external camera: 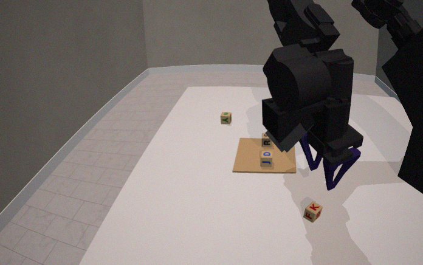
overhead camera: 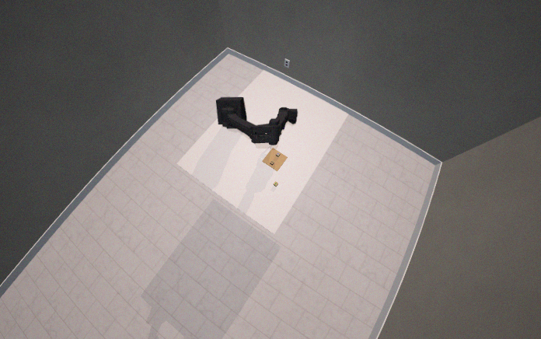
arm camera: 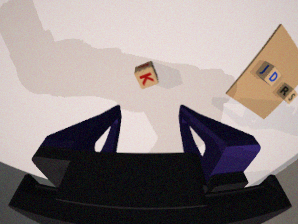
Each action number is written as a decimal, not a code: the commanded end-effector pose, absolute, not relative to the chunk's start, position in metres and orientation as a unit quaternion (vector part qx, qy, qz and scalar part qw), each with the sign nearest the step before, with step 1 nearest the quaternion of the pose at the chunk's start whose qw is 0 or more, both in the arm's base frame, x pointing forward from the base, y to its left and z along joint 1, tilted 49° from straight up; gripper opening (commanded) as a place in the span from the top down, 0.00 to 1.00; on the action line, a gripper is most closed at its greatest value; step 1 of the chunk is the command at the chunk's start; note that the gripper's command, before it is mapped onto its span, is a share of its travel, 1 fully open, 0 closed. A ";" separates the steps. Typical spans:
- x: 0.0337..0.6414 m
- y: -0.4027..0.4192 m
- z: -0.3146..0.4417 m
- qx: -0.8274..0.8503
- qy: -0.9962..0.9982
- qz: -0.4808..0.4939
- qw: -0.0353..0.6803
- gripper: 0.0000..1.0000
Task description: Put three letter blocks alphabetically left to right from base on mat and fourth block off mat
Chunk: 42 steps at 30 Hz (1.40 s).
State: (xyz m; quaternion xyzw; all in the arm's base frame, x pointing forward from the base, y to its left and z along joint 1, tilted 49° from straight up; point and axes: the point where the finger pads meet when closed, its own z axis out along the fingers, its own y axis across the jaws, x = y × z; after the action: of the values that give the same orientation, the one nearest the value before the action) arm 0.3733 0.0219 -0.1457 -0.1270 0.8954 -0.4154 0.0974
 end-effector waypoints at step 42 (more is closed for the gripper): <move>0.381 0.020 -0.152 -0.302 0.860 -0.410 0.040 0.41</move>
State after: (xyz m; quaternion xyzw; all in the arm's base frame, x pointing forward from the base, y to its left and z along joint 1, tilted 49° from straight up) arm 0.3773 0.0233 -0.1481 -0.3013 0.8591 -0.4115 0.0428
